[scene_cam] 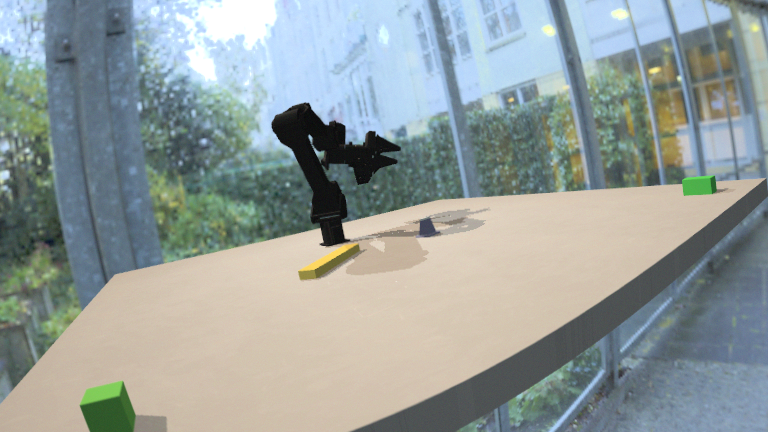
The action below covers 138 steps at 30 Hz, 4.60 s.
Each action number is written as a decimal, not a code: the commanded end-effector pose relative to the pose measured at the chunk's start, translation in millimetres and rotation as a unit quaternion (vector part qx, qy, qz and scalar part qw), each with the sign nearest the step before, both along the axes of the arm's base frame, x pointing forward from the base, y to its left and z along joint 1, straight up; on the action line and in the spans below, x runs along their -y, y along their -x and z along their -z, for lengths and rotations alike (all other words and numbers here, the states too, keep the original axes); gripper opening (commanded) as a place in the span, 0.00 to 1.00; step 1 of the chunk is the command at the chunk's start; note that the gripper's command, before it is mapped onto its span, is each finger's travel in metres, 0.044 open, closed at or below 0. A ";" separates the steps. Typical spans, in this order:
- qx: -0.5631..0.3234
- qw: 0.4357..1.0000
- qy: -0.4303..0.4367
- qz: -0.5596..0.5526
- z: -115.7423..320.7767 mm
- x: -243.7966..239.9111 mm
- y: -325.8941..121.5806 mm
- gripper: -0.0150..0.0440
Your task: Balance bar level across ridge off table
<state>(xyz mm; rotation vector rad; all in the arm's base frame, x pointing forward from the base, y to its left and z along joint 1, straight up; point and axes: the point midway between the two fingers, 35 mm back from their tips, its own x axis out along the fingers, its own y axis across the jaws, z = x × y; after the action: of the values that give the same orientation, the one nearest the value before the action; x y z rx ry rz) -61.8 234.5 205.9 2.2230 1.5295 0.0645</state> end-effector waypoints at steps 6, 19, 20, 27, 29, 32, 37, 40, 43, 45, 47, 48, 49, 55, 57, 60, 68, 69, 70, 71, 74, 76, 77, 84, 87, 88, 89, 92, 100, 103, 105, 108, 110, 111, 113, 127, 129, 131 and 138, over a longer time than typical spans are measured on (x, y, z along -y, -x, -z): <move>-0.025 0.999 -0.003 0.019 0.7 -4.2 -6.7 0.79; -0.122 0.986 -0.019 0.110 4.3 -20.2 -39.7 0.79; -0.129 0.985 -0.020 0.117 4.7 -21.2 -42.4 0.79; -0.175 0.970 -0.029 0.167 8.1 -27.8 -61.9 0.79; -0.188 0.965 -0.032 0.181 9.2 -29.3 -67.6 0.79; -0.209 0.956 -0.038 0.204 10.5 -31.3 -76.5 0.79; -0.243 0.938 -0.052 0.243 12.5 -33.5 -91.9 0.79; -0.264 0.925 -0.061 0.266 13.8 -34.4 -101.3 0.79; -0.283 0.912 -0.070 0.289 15.1 -34.9 -110.9 0.79; -0.295 0.902 -0.076 0.305 16.0 -35.0 -117.4 0.79; -0.308 0.892 -0.083 0.320 17.0 -35.0 -123.9 0.79; -0.314 0.887 -0.086 0.328 17.5 -34.9 -127.2 0.79; -0.320 0.881 -0.090 0.336 17.9 -34.7 -130.5 0.79; -0.355 0.846 -0.113 0.382 20.9 -32.9 -150.3 0.79; -0.366 0.833 -0.121 0.397 21.9 -31.9 -156.9 0.79; -0.382 0.813 -0.134 0.419 23.5 -30.0 -166.8 0.79; -0.421 0.752 -0.171 0.477 27.7 -23.0 -193.3 0.79; -0.425 0.744 -0.175 0.484 28.3 -21.9 -196.5 0.79; -0.430 0.736 -0.180 0.491 28.8 -20.7 -199.8 0.79; -0.434 0.727 -0.185 0.498 29.3 -19.6 -203.1 0.79; -0.446 0.702 -0.200 0.518 30.9 -15.8 -212.7 0.79; -0.454 0.684 -0.211 0.531 31.9 -13.0 -219.1 0.79; -0.458 0.675 -0.216 0.537 32.5 -11.6 -222.3 0.79; -0.481 0.609 -0.253 0.578 36.3 0.0 -244.0 0.79; -0.489 0.578 -0.270 0.595 38.0 5.6 -253.0 0.79; -0.491 0.568 -0.276 0.600 38.6 7.6 -255.9 0.79; -0.494 0.558 -0.281 0.605 39.2 9.6 -258.9 0.79; -0.500 0.526 -0.298 0.619 40.9 15.8 -267.6 0.79; -0.512 0.439 -0.344 0.653 45.4 34.3 -289.7 0.79; -0.514 0.404 -0.363 0.664 47.2 42.0 -297.7 0.79; -0.515 0.379 -0.376 0.671 48.4 47.4 -302.8 0.79; -0.515 0.342 -0.395 0.680 50.2 55.7 -310.4 0.79; -0.514 0.317 -0.408 0.685 51.4 61.4 -315.2 0.79; -0.513 0.304 -0.414 0.687 52.1 64.4 -317.2 0.79; -0.512 0.278 -0.427 0.692 53.4 70.5 -321.2 0.79; -0.485 0.099 -0.507 0.706 61.4 116.1 -345.5 0.79; -0.479 0.074 -0.517 0.706 62.3 123.0 -348.4 0.79; -0.472 0.048 -0.527 0.705 63.5 129.8 -351.3 0.79; -0.446 -0.044 -0.560 0.697 68.2 153.7 -360.1 0.79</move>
<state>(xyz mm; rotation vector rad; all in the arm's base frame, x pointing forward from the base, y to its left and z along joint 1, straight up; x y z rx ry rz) 294.9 88.1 141.1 -1.1454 1.0749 0.4825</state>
